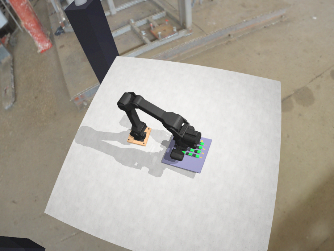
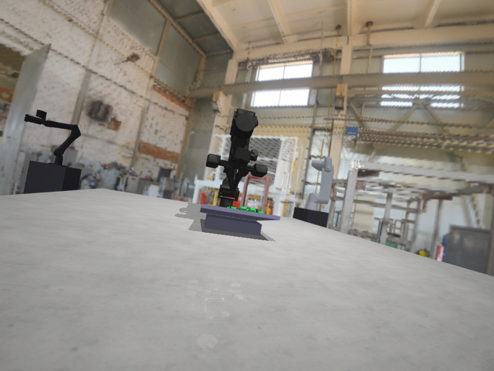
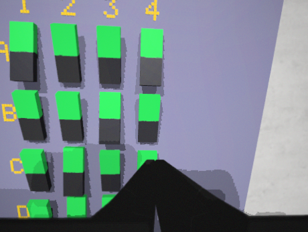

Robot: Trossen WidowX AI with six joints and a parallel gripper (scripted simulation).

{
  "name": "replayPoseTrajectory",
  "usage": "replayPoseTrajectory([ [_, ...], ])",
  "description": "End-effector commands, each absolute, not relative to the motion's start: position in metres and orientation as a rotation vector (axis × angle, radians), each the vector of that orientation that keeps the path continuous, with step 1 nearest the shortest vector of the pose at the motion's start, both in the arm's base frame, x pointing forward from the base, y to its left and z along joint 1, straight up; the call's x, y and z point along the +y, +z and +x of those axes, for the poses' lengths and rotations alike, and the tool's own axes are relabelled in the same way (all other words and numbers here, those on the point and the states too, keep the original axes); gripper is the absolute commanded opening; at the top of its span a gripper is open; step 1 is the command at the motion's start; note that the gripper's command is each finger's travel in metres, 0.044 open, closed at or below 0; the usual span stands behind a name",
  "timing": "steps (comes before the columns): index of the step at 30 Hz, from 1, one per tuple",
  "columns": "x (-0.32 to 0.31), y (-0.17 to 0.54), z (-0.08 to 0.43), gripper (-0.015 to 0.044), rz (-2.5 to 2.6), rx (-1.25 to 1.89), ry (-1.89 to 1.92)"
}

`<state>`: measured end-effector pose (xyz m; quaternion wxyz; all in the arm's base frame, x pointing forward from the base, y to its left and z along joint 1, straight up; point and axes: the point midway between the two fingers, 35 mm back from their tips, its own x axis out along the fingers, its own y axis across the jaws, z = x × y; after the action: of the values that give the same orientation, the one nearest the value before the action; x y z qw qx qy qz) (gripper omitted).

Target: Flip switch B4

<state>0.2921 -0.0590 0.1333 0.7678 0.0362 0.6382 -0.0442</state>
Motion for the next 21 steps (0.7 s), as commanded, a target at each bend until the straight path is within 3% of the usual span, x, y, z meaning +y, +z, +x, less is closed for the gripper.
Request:
replayPoseTrajectory([
  [1,-0.058,0.151,0.29,0.0,0.077,1.379,-0.091],
  [8,-0.018,0.156,0.282,0.0,0.08,1.379,-0.089],
  [21,-0.018,0.156,0.282,0.0,0.08,1.379,-0.089],
])
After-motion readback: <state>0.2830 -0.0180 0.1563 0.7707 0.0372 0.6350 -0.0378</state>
